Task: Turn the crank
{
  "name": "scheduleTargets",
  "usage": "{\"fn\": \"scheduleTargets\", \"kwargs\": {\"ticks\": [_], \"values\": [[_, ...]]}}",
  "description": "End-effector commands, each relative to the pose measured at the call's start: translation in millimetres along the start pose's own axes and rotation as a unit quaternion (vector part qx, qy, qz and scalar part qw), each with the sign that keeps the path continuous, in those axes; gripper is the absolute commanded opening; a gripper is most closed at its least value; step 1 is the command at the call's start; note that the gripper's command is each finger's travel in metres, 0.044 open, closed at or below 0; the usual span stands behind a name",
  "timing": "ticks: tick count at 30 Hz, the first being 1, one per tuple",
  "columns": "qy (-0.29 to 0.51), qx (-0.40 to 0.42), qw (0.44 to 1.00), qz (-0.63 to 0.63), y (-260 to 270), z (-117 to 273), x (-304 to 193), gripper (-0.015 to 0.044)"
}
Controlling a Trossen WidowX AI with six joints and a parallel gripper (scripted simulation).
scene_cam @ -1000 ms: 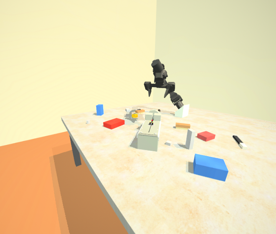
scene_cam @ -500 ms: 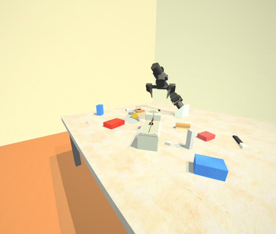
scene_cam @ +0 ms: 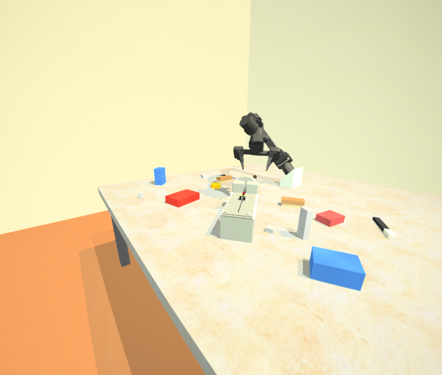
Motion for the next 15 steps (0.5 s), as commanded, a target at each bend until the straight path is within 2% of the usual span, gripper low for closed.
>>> {"fn": "scheduleTargets", "kwargs": {"ticks": [1, 15], "values": [[0.000, 0.003, 1.000, 0.002, 0.6, -4.9, -5.0, 0.0440], [0.000, 0.003, 1.000, 0.002, -2.7, -21.8, -19.7, 0.0440]]}}
Point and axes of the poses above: the point midway between the two fingers, 35 mm back from their tips, its own z axis back along the fingers, its own y axis across the jaws, x = y × z, the point moved 1 cm from there along z, back along the fingers, and after that the axes turned 11 degrees about -z, right-handed, at the moved point
